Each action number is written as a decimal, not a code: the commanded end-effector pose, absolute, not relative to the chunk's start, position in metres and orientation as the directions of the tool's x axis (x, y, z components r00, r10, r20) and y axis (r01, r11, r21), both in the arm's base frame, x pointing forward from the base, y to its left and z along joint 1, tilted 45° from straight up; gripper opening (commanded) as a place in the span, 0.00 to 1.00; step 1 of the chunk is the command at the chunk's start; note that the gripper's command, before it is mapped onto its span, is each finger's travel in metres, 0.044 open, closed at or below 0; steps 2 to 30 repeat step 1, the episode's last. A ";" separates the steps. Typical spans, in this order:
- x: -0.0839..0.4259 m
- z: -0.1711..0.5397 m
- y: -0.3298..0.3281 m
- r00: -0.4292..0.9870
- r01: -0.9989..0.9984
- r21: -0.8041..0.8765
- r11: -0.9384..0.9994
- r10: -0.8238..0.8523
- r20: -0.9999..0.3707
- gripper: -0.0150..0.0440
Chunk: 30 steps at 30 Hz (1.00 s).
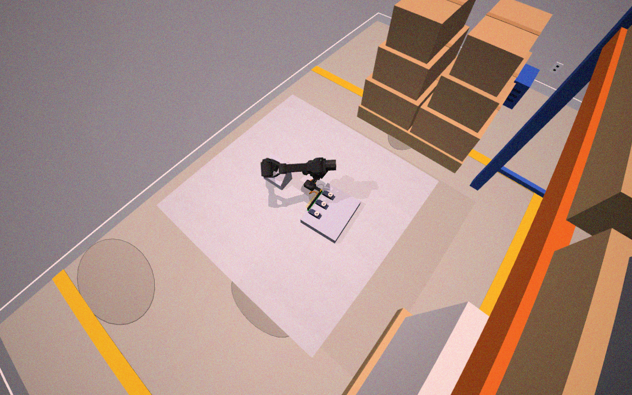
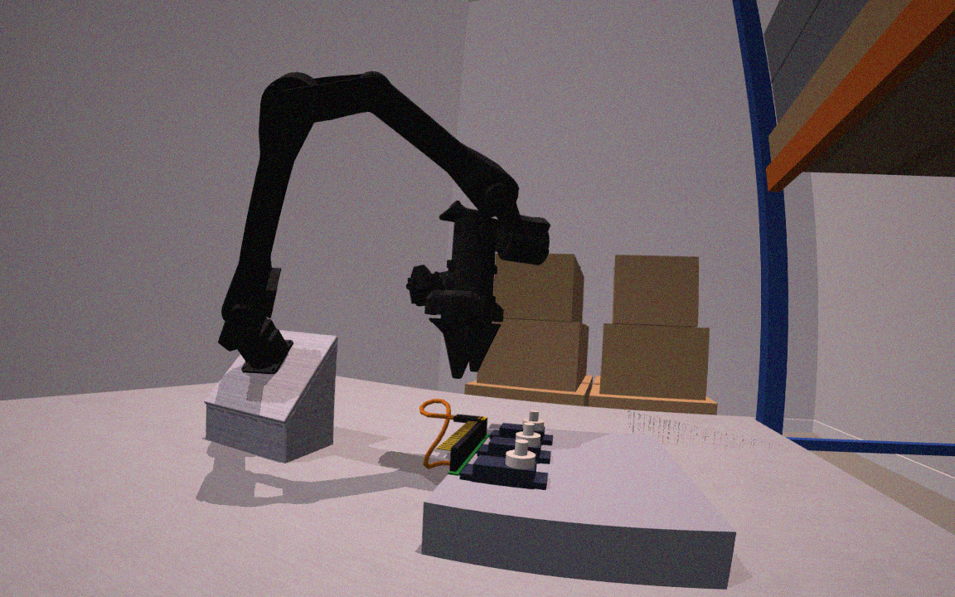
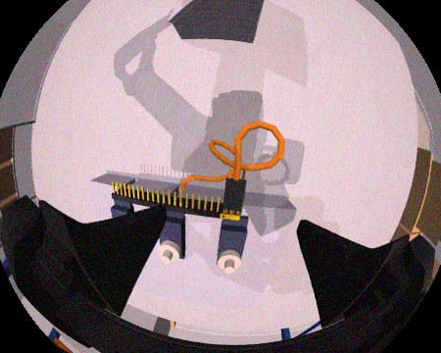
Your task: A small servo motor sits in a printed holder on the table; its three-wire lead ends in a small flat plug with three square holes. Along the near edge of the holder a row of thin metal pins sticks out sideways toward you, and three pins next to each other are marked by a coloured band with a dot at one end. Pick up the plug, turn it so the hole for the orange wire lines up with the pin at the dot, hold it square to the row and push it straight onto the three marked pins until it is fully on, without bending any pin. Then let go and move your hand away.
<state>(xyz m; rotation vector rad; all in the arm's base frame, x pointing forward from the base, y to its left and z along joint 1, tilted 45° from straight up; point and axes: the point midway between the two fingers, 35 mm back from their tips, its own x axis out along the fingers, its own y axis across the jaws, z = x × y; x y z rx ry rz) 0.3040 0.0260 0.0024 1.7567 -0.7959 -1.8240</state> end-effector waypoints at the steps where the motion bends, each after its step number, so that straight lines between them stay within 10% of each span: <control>1: 0.304 0.003 0.026 -0.061 -0.055 0.697 -0.715 -0.694 -0.717 1.00; 30: 0.304 0.003 0.026 -0.061 -0.055 0.697 -0.715 -0.694 -0.717 1.00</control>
